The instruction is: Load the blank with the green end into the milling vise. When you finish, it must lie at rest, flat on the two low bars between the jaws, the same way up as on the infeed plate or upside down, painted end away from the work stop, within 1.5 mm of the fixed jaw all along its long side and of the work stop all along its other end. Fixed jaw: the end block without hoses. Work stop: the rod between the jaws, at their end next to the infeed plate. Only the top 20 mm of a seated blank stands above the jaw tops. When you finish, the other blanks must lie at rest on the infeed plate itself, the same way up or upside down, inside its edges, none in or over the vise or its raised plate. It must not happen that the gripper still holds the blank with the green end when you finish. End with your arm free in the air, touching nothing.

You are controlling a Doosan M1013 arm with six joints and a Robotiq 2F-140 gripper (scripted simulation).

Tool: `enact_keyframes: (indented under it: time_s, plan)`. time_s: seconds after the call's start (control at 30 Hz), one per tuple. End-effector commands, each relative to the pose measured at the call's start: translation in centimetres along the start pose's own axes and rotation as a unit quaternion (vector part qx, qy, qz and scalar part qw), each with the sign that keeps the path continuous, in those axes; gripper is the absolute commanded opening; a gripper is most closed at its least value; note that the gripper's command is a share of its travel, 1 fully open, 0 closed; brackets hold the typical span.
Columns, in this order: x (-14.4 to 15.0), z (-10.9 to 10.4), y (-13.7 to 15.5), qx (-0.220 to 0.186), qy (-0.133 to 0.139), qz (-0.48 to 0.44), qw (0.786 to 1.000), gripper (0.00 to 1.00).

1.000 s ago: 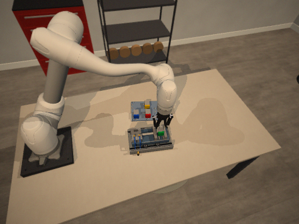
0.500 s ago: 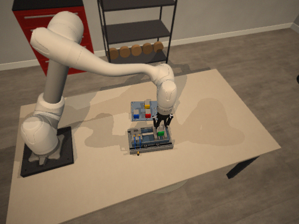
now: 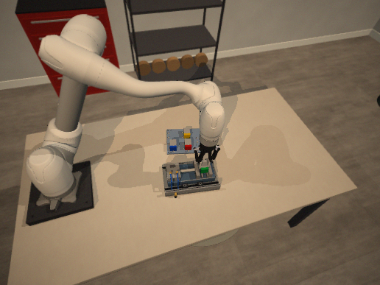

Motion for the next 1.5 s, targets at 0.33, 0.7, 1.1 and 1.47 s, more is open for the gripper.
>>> enact_keyframes:
  time_s: [0.33, 0.7, 1.1, 1.47]
  plan:
    - [0.00, 0.08, 0.01, 0.000, 0.000, 0.000, 1.000, 0.00]
    - [0.00, 0.14, 0.01, 0.000, 0.000, 0.000, 1.000, 0.00]
    - [0.00, 0.13, 0.01, 0.000, 0.000, 0.000, 1.000, 1.00]
    - [0.00, 0.13, 0.01, 0.000, 0.000, 0.000, 1.000, 1.00]
Point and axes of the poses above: the point where the finger pads meet when closed, its own z axis out along the fingers, its own x axis across the jaws, y = z × x, the point moved 2 cm from there along -z, back along the fingers, and after that the axes turned 8 degrees about -z, right-handed, at the moved point
